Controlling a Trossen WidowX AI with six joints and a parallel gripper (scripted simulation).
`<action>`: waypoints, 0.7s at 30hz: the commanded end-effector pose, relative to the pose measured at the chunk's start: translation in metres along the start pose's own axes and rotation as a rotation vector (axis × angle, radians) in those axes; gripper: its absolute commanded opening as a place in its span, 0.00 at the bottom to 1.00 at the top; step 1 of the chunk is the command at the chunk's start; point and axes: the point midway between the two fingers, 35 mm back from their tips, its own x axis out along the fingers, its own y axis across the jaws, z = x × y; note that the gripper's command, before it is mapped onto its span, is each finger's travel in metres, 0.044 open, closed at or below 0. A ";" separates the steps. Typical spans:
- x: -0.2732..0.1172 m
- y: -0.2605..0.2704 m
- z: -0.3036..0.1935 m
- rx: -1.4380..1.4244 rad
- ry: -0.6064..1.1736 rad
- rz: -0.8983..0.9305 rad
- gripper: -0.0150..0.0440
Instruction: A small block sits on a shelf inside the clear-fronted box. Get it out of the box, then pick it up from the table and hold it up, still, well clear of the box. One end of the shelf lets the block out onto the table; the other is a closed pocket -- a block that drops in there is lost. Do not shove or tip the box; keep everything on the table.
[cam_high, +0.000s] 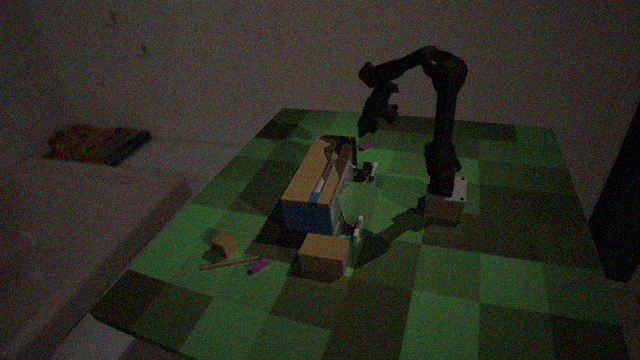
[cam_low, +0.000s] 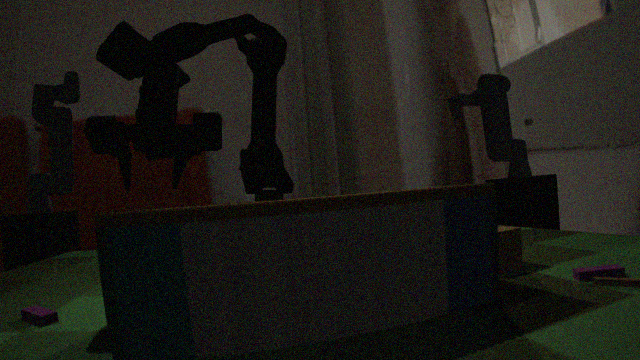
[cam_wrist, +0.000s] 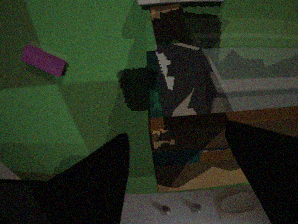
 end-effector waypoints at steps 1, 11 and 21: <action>0.050 -0.003 0.024 0.018 -0.019 -0.023 0.74; 0.074 -0.005 0.038 0.018 -0.020 -0.023 0.74; 0.088 -0.006 0.044 0.018 -0.020 -0.023 0.74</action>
